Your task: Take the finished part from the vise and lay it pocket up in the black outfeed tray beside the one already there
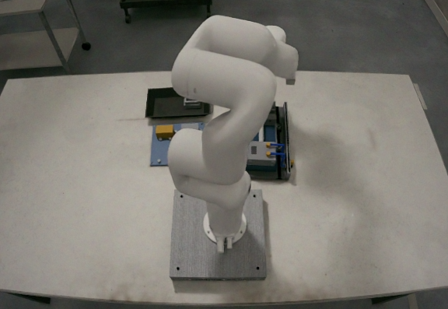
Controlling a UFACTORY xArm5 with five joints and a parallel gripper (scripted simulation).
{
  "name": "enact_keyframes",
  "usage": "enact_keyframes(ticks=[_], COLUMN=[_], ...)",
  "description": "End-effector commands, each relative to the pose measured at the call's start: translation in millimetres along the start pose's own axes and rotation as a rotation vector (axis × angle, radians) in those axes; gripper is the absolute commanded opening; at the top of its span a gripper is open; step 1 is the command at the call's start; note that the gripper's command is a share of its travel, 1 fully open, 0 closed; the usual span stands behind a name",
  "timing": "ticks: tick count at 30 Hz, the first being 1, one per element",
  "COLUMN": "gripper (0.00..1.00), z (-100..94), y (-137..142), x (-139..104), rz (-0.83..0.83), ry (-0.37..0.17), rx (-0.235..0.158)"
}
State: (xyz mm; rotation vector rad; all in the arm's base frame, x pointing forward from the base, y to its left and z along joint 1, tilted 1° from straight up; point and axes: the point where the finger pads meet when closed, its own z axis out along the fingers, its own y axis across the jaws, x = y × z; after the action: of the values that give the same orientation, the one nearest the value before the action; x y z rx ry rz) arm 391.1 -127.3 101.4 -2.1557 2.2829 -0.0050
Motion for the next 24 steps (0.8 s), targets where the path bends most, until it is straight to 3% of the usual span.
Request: enact_keyframes(ticks=[1, 18, 24], gripper=[0.0, 0.0, 0.0], z=[-8.6, -15.4, -16.6], y=[-2, -2, -18], x=[0, 0, -25], rz=[0.0, 0.0, -0.01], ry=[0.001, 0.001, 0.001], rx=[0.005, 0.005, 0.005])
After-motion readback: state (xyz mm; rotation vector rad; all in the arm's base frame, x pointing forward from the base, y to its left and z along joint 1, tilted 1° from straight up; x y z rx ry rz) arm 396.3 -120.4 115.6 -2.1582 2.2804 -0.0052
